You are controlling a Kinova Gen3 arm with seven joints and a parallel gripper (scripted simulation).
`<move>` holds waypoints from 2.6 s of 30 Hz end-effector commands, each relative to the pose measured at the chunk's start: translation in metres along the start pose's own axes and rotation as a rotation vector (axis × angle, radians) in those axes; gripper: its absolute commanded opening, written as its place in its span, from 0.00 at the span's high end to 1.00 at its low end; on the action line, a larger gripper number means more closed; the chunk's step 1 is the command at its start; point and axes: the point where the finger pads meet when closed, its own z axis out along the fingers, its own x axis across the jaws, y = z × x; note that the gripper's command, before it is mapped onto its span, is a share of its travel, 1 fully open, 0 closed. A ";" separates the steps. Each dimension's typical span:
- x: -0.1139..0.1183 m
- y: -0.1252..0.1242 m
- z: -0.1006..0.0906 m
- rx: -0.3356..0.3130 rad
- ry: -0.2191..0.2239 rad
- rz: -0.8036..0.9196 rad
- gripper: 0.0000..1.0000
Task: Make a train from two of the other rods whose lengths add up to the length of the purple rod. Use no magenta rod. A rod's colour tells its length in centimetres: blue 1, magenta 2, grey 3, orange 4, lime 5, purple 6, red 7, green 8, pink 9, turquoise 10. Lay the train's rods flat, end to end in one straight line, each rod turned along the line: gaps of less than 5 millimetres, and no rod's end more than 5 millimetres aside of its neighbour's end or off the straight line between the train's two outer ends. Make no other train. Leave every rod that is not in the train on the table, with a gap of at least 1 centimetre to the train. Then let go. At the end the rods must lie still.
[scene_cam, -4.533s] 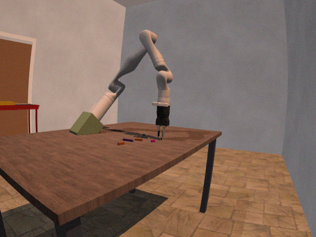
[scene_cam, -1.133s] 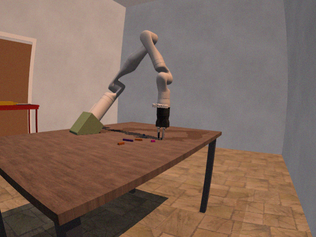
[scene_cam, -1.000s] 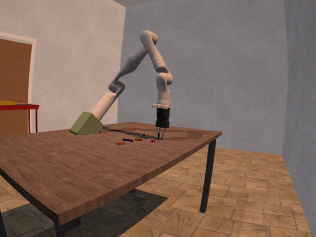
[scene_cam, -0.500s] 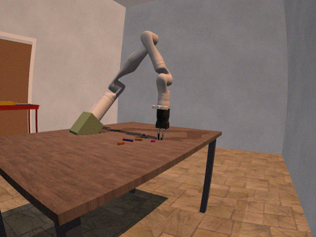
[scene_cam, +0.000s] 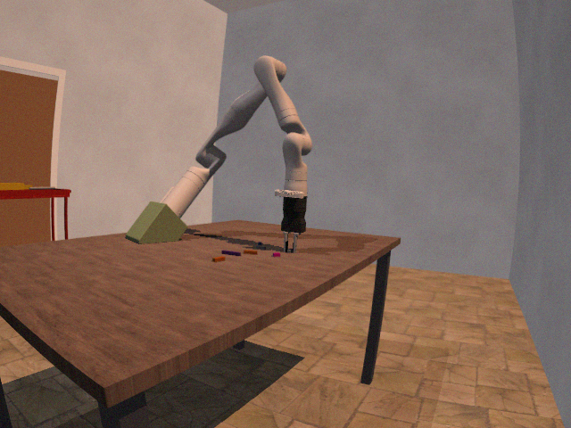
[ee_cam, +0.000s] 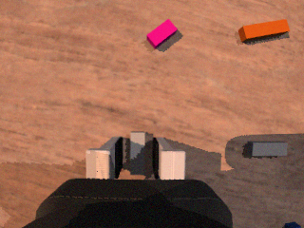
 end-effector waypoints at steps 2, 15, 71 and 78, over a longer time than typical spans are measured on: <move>0.000 0.000 -0.001 0.001 -0.001 0.000 0.46; 0.000 0.000 -0.001 0.001 -0.001 0.000 0.76; 0.000 0.000 -0.080 0.001 -0.001 0.000 0.76; 0.000 0.000 -0.100 0.001 -0.001 0.000 0.76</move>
